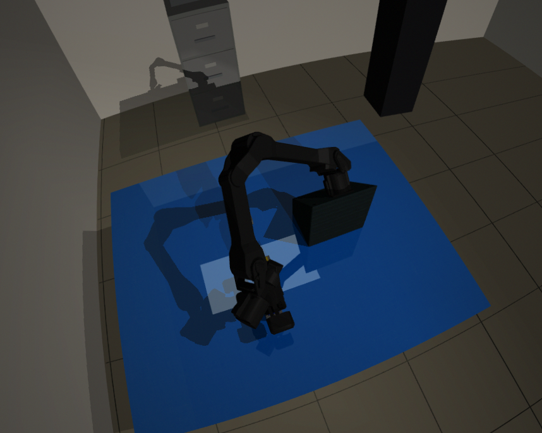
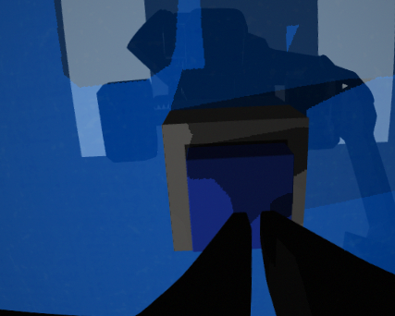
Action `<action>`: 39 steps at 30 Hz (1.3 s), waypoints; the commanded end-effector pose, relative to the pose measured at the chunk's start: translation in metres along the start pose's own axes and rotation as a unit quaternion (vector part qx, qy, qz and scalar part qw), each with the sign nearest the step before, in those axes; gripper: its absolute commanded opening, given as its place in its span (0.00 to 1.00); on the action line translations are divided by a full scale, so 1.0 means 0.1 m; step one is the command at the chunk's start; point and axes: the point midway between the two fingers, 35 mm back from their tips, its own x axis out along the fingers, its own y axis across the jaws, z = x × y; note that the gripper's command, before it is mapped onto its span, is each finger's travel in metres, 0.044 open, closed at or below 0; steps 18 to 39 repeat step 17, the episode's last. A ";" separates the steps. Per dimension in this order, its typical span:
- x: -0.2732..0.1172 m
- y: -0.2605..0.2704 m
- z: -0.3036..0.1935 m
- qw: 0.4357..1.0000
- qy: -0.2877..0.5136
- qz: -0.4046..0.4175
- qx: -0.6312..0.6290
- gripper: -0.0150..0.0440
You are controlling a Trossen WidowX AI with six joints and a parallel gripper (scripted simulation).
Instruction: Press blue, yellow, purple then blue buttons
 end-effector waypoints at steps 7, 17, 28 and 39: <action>-0.45 0.04 -0.12 1.000 -0.007 0.010 0.003 0.42; -0.83 0.03 -0.41 1.000 -0.006 0.009 0.003 0.82; -0.83 0.03 -0.41 1.000 -0.006 0.009 0.003 0.82; -0.83 0.03 -0.41 1.000 -0.006 0.009 0.003 0.82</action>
